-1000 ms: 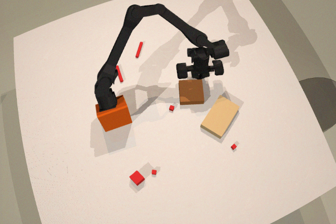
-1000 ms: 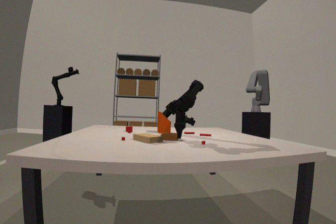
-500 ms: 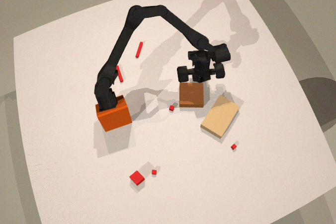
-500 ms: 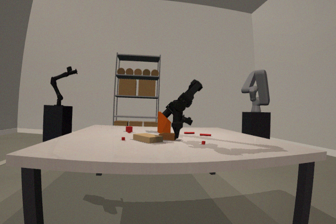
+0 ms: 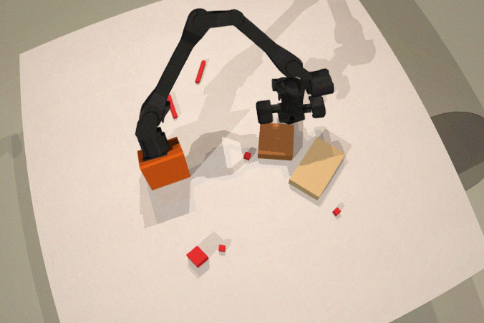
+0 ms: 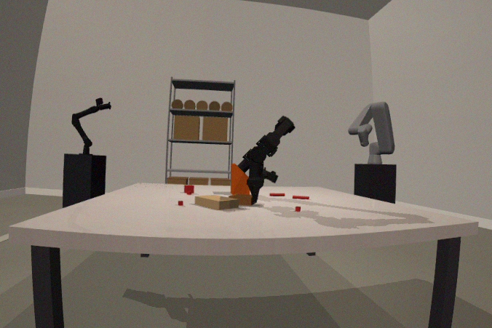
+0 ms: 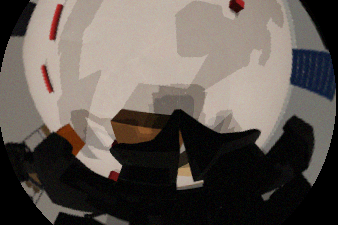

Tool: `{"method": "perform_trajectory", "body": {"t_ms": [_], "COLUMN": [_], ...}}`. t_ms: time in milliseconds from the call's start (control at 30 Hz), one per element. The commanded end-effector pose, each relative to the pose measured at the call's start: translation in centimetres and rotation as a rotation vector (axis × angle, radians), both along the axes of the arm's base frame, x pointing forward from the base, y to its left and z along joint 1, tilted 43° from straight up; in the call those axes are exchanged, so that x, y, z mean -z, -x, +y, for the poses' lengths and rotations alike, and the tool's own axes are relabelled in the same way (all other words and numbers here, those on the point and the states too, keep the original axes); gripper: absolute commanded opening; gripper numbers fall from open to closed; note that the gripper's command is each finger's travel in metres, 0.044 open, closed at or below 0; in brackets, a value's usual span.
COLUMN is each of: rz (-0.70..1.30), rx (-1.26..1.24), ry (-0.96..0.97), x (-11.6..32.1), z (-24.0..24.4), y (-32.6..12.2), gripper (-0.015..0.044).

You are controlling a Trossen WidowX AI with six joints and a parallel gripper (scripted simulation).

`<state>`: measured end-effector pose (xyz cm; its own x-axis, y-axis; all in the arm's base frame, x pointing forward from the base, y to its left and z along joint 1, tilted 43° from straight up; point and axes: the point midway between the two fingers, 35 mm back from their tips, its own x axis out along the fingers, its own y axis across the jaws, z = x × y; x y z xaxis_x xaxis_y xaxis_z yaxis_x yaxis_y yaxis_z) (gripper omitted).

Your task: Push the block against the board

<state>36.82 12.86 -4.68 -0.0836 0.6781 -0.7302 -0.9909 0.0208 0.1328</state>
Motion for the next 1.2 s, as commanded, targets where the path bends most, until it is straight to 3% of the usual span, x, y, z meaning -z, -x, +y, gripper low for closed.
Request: {"method": "perform_trajectory", "body": {"t_ms": [0,1167], "rz": [0.025,0.025], "rx": [-0.006,-0.006], "ry": [0.009,0.012], "x": [1.3,3.9], "z": [-0.5,-3.5], "y": [0.8,1.6], "gripper": [0.0,0.0]}}
